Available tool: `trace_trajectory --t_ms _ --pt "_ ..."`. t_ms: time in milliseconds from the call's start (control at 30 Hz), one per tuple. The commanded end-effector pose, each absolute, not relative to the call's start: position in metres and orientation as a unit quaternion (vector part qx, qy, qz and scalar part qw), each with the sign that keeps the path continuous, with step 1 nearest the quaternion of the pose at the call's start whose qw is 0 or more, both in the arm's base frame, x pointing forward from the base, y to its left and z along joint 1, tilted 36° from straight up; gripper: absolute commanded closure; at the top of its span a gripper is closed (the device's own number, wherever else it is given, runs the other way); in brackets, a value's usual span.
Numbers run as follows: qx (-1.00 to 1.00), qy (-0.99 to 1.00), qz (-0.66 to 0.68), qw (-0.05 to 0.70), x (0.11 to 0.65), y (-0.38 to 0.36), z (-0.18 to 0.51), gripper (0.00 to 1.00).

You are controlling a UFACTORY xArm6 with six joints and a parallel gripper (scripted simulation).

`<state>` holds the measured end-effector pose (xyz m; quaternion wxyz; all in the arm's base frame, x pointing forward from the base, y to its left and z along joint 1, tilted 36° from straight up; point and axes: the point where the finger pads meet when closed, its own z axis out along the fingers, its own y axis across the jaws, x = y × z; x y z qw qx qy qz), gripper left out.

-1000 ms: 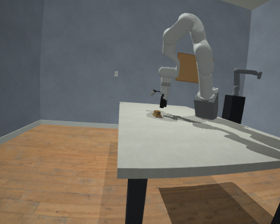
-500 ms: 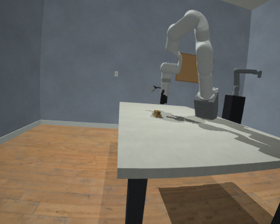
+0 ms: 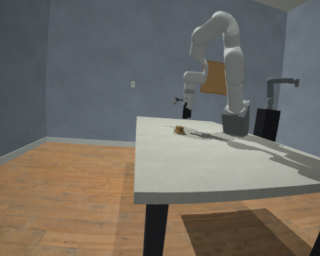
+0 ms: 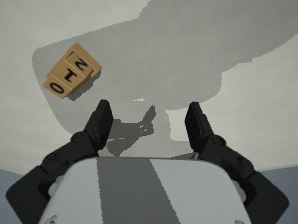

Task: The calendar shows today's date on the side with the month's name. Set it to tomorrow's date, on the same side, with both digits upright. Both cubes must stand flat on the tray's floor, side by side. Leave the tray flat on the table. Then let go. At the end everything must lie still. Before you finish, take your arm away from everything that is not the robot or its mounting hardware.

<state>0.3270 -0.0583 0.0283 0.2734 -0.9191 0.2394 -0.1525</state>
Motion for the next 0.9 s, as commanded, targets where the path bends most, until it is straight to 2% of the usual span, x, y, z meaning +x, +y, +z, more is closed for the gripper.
trace_trajectory --t_ms 0,867 --pt "-0.903 0.295 -0.134 0.281 0.334 -0.052 0.039 0.0" --pt "-0.762 0.568 -0.038 0.309 0.362 -0.011 0.093 0.0"
